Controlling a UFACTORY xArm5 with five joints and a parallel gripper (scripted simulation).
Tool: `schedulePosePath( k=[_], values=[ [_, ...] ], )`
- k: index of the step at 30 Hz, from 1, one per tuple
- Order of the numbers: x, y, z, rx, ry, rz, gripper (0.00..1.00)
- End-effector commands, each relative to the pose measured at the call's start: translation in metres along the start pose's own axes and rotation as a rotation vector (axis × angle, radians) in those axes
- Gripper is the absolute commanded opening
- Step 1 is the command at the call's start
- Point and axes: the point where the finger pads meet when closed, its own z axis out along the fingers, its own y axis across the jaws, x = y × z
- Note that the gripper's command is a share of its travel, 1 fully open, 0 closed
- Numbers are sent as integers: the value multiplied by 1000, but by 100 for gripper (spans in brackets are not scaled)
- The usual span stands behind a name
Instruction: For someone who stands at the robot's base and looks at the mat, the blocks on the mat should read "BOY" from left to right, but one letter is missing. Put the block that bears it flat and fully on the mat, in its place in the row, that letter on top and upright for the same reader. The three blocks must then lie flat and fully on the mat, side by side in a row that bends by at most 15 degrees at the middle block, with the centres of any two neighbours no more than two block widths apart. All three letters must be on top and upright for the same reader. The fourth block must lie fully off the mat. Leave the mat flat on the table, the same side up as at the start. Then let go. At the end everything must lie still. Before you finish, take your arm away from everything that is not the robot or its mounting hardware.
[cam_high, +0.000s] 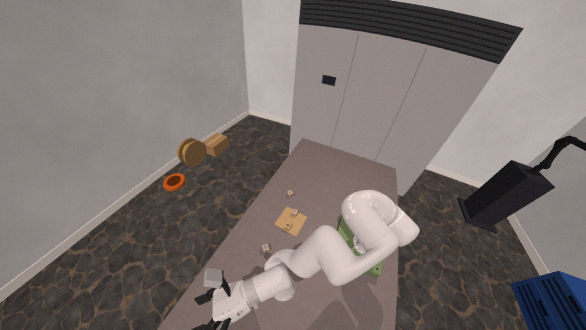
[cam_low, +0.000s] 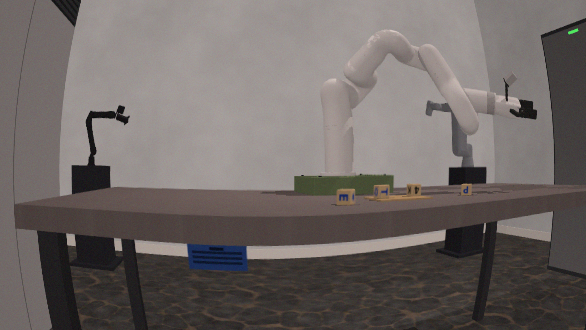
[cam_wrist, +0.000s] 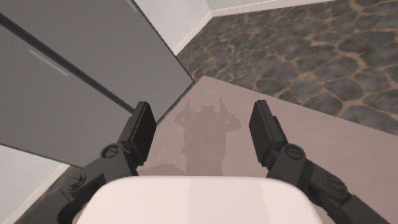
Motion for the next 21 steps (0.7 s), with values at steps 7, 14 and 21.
schedulePosePath(
  k=[7, 14, 21],
  values=[
    [-8, 38, 5, -105, -160, -184, 100],
    [-14, 59, 1, -148, -253, -276, 100],
    [-21, 82, -6, -184, -363, -374, 100]
  ],
)
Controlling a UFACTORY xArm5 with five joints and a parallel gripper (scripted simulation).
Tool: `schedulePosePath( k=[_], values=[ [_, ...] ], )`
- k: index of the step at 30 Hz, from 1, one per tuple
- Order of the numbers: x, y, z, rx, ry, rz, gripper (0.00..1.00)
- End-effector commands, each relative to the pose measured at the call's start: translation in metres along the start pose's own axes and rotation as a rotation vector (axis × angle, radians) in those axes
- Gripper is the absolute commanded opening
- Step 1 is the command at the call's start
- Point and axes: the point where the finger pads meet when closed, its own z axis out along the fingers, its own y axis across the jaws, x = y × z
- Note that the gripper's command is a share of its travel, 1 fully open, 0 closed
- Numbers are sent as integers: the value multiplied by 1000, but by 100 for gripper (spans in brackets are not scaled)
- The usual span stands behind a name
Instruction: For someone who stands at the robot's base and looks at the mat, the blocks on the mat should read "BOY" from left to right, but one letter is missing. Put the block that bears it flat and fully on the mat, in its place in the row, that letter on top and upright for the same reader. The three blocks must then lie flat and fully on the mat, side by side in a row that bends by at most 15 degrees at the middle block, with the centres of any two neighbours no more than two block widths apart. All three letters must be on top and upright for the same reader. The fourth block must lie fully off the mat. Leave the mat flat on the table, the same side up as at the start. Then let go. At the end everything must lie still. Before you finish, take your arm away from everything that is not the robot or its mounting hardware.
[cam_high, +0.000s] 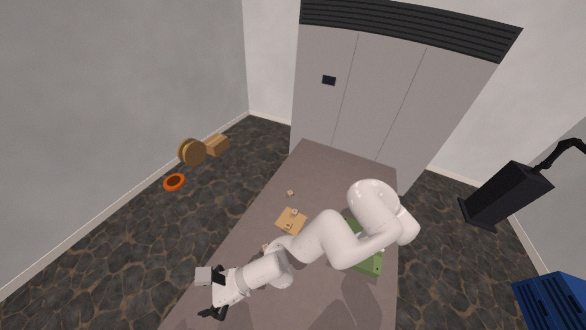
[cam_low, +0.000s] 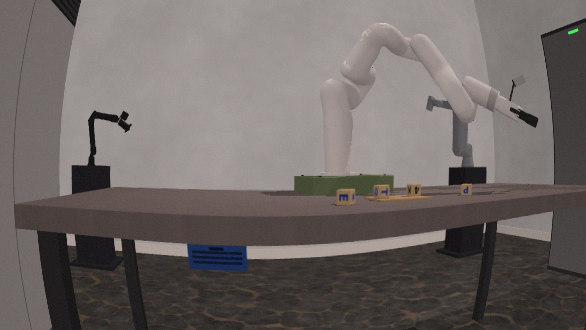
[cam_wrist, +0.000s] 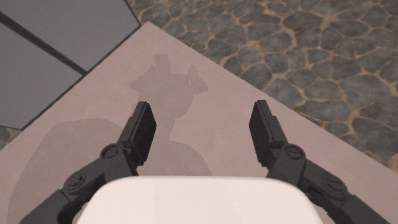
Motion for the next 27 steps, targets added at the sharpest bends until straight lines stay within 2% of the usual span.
schedulePosePath(
  k=[1, 3, 5, 6, 14, 20, 22, 23, 27],
  values=[
    [-10, 17, 0, -28, -95, -92, 100],
    [-15, 23, -1, -35, -127, -121, 100],
    [-15, 23, -1, -35, -127, -121, 100],
    [-22, 31, -3, -43, -173, -162, 100],
    [-41, 52, -12, -52, -296, -266, 100],
    [-57, 68, -22, -47, -395, -346, 100],
    [-57, 68, -22, -47, -395, -346, 100],
    [-65, 76, -28, -41, -445, -384, 100],
    [-74, 85, -36, -30, -504, -429, 100]
  ],
)
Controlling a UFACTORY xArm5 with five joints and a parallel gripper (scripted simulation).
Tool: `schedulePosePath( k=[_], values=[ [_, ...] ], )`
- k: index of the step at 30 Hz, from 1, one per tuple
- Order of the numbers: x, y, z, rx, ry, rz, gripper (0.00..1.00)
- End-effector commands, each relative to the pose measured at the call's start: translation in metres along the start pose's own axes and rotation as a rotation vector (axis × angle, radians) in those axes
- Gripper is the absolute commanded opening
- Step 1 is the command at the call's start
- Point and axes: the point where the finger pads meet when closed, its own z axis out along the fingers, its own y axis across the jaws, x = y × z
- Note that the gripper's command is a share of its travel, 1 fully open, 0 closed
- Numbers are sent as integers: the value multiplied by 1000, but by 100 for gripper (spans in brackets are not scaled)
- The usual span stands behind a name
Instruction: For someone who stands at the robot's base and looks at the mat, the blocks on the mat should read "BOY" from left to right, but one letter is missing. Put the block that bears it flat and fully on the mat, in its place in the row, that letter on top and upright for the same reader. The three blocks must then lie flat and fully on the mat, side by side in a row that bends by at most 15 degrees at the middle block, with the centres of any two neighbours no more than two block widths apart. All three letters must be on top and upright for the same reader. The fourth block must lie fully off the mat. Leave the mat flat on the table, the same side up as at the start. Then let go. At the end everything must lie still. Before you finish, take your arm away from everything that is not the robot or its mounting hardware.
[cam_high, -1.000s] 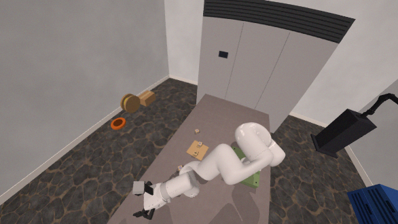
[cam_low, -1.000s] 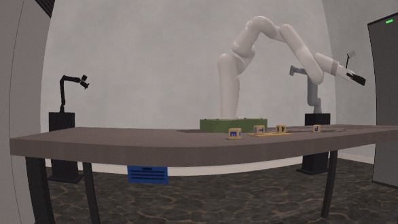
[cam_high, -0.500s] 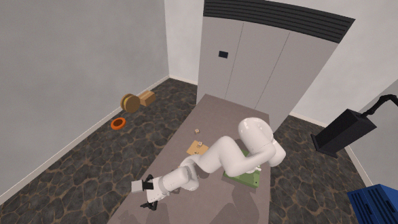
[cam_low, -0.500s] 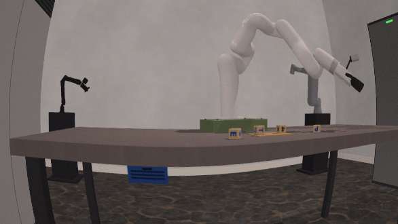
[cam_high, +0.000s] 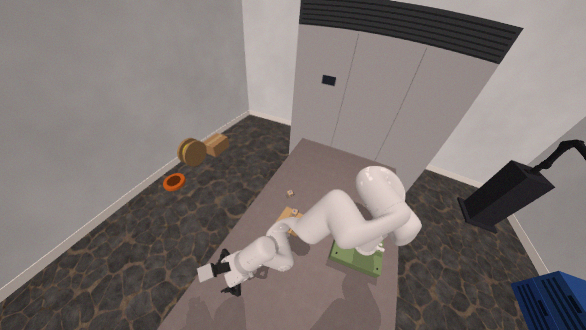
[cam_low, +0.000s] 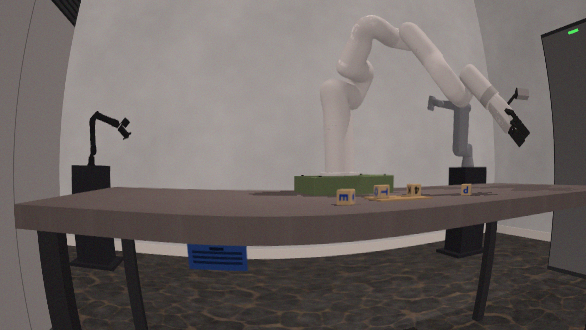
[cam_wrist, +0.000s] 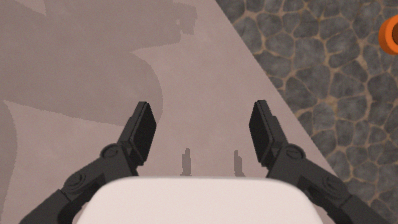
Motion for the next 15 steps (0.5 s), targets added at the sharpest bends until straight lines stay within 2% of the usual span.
schedulePosePath(
  k=[1, 10, 12, 13, 15],
  values=[
    [-22, 9, -5, 20, -102, -88, 100],
    [-60, 19, -17, 70, -240, -208, 100],
    [-60, 19, -17, 70, -240, -208, 100],
    [-73, 22, -22, 91, -285, -247, 100],
    [-80, 23, -25, 104, -308, -267, 100]
  ],
)
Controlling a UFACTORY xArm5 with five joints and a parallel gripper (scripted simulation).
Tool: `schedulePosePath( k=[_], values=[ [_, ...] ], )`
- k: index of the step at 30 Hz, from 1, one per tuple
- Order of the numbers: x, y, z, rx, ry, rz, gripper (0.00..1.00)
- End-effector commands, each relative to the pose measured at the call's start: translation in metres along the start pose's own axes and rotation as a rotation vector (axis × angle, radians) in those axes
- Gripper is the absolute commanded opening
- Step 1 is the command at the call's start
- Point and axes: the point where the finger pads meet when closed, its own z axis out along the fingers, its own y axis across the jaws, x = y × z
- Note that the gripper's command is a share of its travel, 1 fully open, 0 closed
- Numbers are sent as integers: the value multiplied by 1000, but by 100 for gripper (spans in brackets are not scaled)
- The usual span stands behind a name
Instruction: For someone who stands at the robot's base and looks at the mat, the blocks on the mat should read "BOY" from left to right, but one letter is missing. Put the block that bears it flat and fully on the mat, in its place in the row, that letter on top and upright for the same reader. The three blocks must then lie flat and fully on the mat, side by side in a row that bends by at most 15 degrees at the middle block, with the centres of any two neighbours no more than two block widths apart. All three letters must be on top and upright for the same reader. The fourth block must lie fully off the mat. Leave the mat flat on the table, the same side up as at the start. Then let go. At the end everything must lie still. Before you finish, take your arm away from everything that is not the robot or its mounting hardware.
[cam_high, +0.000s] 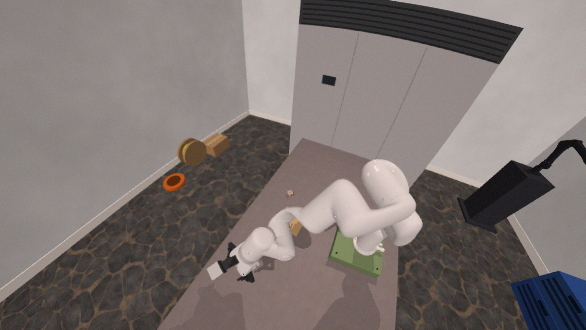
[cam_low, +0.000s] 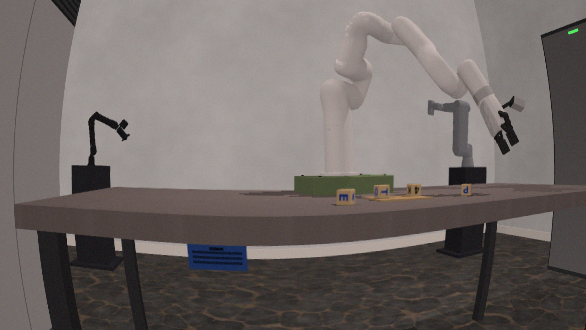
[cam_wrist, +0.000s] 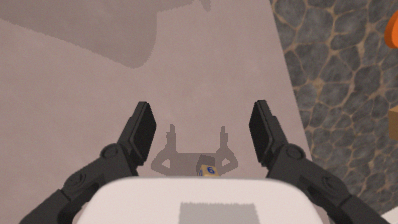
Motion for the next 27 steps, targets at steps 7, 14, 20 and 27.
schedulePosePath(
  k=[7, 14, 20, 27],
  values=[
    [-56, -2, -14, 105, -175, -166, 100],
    [-80, -5, -22, 160, -238, -231, 100],
    [-92, -7, -27, 189, -267, -262, 100],
    [-92, -7, -27, 189, -267, -262, 100]
  ],
)
